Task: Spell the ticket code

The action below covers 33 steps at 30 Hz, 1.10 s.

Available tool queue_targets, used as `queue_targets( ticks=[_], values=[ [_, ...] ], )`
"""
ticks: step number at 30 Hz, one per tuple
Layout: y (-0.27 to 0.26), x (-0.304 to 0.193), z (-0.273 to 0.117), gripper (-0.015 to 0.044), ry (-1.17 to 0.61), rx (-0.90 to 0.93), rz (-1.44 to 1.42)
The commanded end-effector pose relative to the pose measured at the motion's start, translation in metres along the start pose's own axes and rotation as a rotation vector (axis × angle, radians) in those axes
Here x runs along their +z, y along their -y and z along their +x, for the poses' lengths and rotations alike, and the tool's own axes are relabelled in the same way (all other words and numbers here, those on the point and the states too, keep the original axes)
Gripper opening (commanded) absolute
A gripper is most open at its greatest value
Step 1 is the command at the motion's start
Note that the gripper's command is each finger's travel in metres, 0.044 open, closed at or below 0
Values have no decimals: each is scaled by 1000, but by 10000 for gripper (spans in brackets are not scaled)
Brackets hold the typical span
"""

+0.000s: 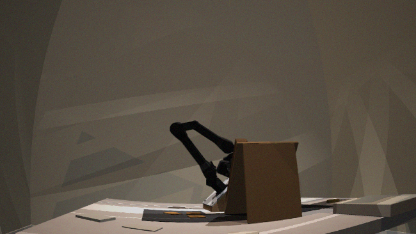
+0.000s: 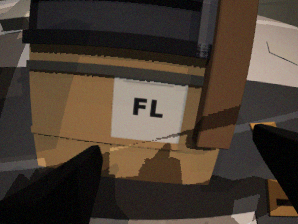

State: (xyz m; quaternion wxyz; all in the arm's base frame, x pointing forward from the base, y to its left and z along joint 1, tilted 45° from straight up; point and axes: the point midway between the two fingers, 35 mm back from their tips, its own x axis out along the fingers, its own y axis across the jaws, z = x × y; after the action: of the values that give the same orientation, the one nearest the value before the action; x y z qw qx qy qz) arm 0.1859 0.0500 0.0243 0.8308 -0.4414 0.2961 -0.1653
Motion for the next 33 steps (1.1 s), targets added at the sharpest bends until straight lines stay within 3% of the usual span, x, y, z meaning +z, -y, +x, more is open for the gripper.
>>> queue_targets(
  ticks=[1, 8, 17, 33],
  values=[
    [-7, 27, -6, 440, -34, 57, -165],
    [-6, 91, -25, 440, -61, 254, -719],
    [24, 153, -50, 440, 91, 479, -1304],
    [29, 159, -54, 440, 122, 501, -1370]
  ],
)
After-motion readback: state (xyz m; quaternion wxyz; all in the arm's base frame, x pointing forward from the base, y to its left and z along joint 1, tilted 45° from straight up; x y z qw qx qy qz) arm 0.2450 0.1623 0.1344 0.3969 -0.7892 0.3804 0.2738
